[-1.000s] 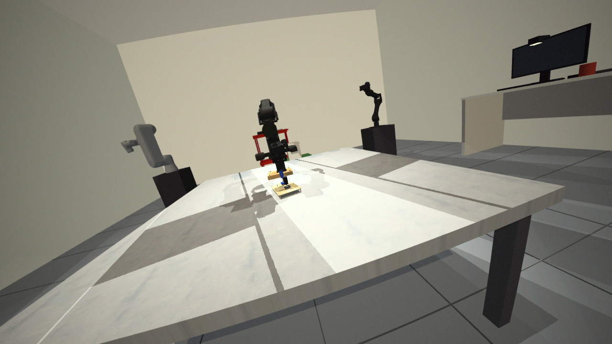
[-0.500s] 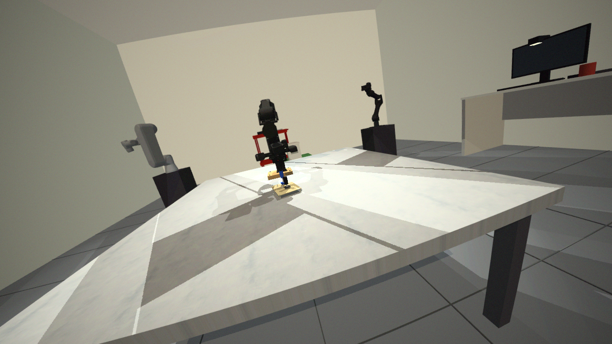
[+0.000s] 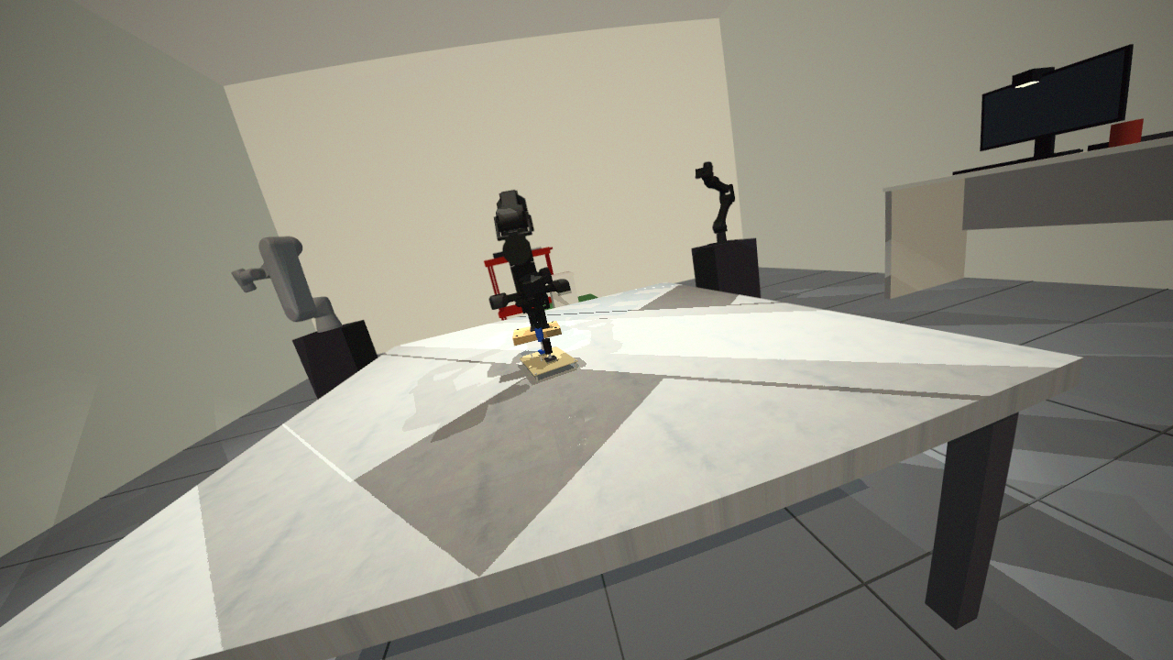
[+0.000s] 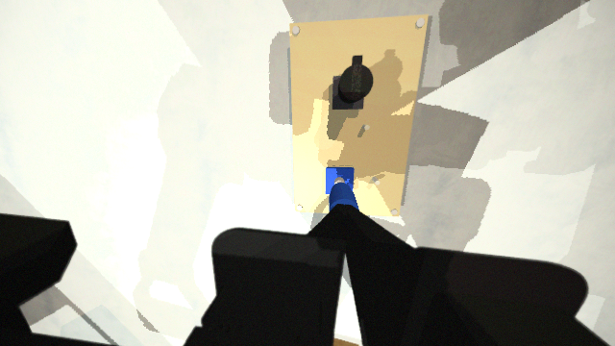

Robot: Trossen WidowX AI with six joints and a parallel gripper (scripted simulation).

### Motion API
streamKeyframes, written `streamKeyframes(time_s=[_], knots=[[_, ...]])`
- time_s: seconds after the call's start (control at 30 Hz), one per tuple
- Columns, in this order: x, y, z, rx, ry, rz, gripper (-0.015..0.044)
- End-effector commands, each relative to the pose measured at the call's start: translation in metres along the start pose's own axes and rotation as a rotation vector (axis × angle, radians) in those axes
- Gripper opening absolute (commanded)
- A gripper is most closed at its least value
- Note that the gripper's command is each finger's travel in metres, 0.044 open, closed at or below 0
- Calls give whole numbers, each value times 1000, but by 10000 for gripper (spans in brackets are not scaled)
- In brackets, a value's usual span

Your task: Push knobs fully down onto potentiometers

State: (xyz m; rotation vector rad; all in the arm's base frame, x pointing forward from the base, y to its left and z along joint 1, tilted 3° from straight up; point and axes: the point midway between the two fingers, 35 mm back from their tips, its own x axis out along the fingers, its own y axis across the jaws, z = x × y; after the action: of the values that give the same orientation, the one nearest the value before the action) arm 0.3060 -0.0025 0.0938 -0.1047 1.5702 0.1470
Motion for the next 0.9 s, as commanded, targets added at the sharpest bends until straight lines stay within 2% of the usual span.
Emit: streamKeyframes(time_s=[0.0,0.87], knots=[[4,-1,-1,-3,6,-3,0],[13,-1,-1,-3,7,-3,0]])
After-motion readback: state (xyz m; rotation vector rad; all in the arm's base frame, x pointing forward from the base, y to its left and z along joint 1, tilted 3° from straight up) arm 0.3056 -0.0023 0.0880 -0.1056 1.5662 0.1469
